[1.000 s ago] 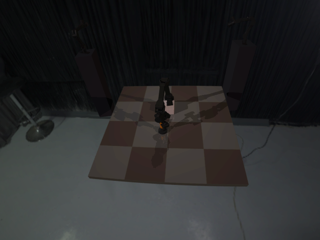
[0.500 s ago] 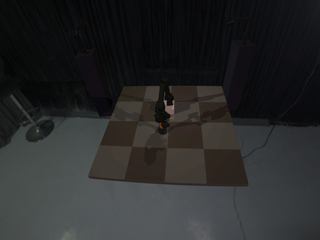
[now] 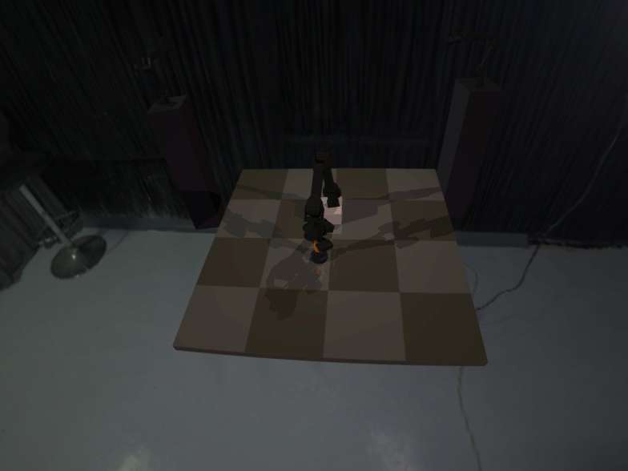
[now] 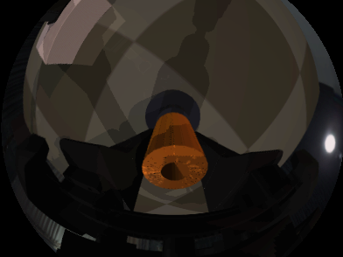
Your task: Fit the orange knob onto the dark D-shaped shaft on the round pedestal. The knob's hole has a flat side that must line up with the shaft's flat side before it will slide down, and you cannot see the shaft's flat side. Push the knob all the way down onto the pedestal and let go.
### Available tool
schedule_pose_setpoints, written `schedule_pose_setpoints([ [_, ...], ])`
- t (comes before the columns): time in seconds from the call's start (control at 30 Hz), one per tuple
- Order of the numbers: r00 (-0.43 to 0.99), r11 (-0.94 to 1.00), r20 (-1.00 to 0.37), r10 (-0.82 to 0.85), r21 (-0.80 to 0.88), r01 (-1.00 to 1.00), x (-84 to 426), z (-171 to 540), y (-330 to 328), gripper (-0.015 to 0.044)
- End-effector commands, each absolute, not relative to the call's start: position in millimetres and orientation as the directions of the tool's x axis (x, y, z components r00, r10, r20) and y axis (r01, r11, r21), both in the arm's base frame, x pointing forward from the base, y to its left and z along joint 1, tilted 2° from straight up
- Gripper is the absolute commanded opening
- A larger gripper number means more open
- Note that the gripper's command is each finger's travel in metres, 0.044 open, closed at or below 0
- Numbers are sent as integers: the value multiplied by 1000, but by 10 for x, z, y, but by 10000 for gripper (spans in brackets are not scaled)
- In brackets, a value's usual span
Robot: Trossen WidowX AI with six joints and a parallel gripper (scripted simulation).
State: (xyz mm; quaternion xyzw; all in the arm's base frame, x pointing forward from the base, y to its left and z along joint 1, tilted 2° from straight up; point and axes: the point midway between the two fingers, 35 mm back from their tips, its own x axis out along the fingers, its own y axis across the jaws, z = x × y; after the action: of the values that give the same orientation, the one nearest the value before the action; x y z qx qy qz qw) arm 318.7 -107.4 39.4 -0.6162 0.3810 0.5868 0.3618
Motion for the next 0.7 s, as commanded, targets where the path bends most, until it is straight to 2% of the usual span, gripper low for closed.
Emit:
schedule_pose_setpoints([
  [0.0,24,-451,-999,-46,-1,-892,3209,433,-1080,0],
  [0.1,24,-474,-999,-46,1,-881,3211,442,-1080,0],
  [0.27,24,-619,-999,-46,10,-786,3213,446,-1078,0],
  [0.67,24,-627,-999,-46,10,-779,3196,391,-1075,0],
])
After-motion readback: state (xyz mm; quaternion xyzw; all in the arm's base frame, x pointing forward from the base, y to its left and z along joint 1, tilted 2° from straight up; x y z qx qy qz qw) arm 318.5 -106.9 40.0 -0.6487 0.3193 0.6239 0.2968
